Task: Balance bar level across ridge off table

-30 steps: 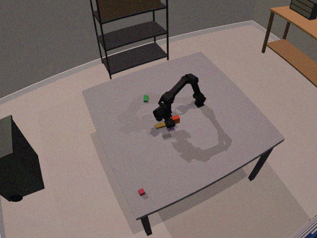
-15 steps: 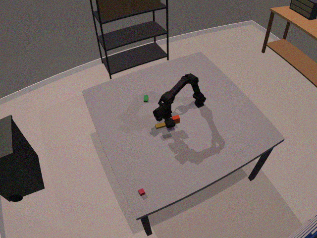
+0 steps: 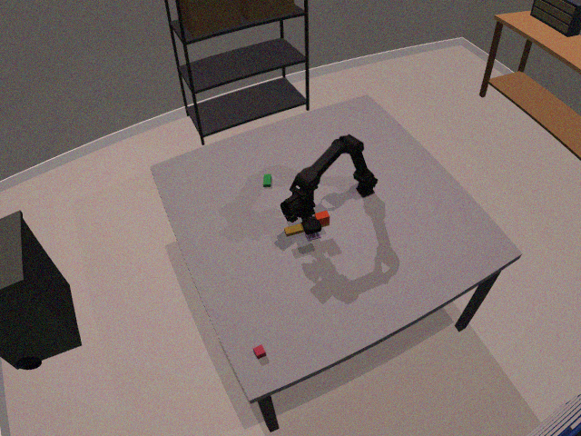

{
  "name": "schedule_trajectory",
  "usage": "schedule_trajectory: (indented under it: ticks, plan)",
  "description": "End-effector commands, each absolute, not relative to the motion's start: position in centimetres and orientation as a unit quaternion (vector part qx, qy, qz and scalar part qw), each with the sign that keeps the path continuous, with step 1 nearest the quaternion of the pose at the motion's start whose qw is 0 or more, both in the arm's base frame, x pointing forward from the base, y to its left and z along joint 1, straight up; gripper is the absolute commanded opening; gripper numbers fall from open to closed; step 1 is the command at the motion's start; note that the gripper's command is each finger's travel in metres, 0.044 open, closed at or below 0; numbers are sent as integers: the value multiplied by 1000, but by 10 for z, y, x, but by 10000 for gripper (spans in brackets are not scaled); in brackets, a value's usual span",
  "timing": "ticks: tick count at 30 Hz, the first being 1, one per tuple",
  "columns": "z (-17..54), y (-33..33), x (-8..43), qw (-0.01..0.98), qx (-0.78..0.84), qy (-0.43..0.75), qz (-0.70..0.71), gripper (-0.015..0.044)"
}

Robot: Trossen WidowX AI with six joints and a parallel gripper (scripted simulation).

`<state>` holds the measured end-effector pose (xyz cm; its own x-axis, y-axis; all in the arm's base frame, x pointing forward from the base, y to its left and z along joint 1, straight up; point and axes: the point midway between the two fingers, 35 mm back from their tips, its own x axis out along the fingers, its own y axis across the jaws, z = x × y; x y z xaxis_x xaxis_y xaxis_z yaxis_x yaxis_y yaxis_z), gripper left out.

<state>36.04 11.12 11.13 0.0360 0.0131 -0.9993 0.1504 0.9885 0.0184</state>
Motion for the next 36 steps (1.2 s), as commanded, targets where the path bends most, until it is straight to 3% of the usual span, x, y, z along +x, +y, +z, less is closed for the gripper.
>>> schedule_trajectory:
  ticks: [1,12,22,36]
  plan:
    - [111,111,360,717,59,693,-48,185]
    - [111,111,360,717,59,693,-48,185]
    - [111,111,360,717,59,693,-48,440]
    - [211,110,356,730,64,679,-43,440]
